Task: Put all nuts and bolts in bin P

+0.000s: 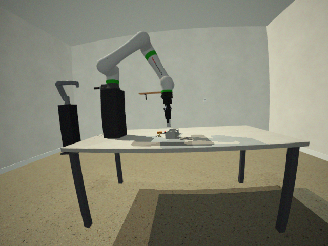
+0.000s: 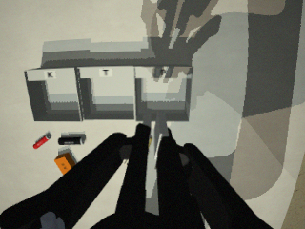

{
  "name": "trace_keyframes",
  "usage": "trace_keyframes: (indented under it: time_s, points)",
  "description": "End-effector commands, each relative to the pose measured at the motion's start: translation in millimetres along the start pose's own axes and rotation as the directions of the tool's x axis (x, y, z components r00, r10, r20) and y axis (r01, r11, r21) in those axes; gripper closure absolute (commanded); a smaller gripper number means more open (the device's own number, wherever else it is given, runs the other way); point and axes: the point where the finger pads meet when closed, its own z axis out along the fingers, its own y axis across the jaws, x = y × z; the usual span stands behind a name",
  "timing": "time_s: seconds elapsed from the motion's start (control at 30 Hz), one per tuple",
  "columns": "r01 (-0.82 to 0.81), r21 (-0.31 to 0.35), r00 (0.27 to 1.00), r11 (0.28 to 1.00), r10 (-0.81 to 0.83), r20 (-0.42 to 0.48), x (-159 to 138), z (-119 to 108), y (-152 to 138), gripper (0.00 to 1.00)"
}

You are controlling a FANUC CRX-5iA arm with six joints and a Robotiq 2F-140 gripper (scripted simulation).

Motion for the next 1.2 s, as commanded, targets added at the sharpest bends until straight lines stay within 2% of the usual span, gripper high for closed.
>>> trace_keyframes:
  time_s: [0.0, 0.13, 0.93, 1.17]
  points:
    - [0.001, 0.002, 1.0, 1.0, -0.001, 0.003, 18.7, 15.7, 10.7, 0.95]
    - [0.001, 0.002, 1.0, 1.0, -0.001, 0.003, 18.7, 15.7, 10.7, 0.95]
    - [0.001, 0.002, 1.0, 1.0, -0.001, 0.003, 18.5, 74.4, 10.6, 0.95]
    - [0.001, 0.002, 1.0, 1.0, -0.001, 0.003, 18.5, 75.1, 10.6, 0.95]
